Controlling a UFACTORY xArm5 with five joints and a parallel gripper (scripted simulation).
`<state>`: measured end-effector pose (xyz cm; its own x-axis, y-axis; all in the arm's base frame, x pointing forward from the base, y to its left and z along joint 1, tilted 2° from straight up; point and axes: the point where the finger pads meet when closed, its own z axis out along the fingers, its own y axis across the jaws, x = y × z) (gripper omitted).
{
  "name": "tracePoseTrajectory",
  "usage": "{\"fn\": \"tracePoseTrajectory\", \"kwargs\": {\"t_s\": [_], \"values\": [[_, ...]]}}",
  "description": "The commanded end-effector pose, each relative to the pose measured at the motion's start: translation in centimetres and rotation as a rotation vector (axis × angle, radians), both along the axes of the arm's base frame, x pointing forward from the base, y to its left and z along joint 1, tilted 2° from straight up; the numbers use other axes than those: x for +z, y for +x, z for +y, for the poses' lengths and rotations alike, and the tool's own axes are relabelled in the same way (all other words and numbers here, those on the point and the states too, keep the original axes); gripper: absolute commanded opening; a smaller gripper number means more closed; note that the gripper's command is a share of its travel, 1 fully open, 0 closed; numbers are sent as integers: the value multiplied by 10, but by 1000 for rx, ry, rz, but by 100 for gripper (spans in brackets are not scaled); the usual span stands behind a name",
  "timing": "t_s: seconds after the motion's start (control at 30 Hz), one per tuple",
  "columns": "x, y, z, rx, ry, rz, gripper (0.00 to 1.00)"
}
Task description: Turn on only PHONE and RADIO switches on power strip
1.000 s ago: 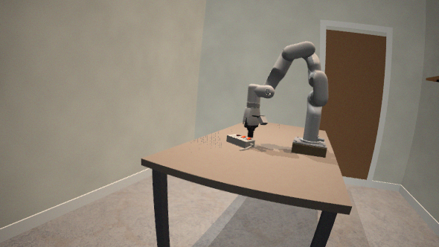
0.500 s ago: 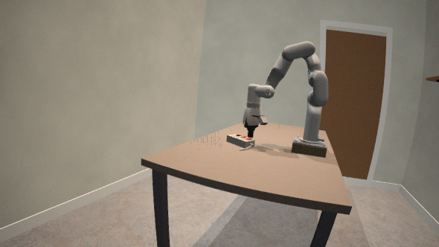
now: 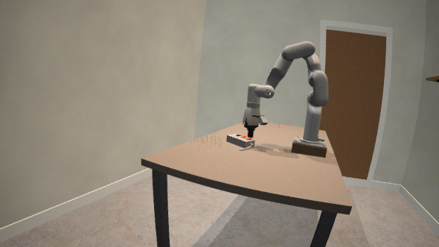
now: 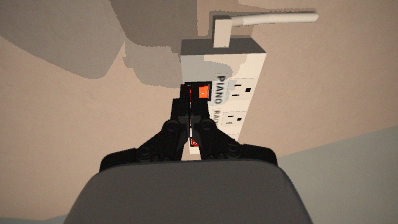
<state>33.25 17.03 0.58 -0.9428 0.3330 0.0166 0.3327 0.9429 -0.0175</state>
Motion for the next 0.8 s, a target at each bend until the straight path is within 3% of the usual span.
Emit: {"fn": "tracePoseTrajectory", "kwargs": {"t_s": [0.0,0.77], "values": [[1,1,1,0,1,-3,0],[-7,0,1,0,1,-3,0]]}}
